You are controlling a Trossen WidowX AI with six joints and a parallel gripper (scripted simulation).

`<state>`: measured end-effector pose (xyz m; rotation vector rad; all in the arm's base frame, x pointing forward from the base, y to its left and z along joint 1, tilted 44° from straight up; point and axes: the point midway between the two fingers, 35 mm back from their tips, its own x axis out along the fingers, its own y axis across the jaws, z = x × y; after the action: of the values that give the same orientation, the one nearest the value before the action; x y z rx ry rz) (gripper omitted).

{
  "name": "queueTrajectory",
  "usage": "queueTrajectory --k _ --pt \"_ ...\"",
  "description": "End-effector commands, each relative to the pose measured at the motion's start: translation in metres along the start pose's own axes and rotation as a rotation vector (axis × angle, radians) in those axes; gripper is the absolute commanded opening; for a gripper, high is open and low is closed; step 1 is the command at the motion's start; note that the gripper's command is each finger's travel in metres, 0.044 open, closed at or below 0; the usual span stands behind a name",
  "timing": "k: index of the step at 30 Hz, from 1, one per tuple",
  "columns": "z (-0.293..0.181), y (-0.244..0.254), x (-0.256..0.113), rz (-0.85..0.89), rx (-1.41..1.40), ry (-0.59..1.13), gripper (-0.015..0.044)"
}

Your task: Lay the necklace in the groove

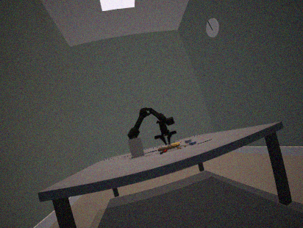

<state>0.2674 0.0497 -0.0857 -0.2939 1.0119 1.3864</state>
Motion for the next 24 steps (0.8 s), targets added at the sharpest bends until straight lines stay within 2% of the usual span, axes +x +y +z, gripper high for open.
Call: queueTrajectory --k 1,13,18,24 --pt "-0.002 0.003 0.008 0.012 0.016 -0.003 0.0120" --pt "-0.002 0.004 0.019 0.016 0.019 -0.004 0.0120" --pt "-0.001 0.003 0.017 0.010 0.008 -0.001 0.0000" --pt "-0.001 0.003 0.017 0.010 0.008 -0.001 0.0000"
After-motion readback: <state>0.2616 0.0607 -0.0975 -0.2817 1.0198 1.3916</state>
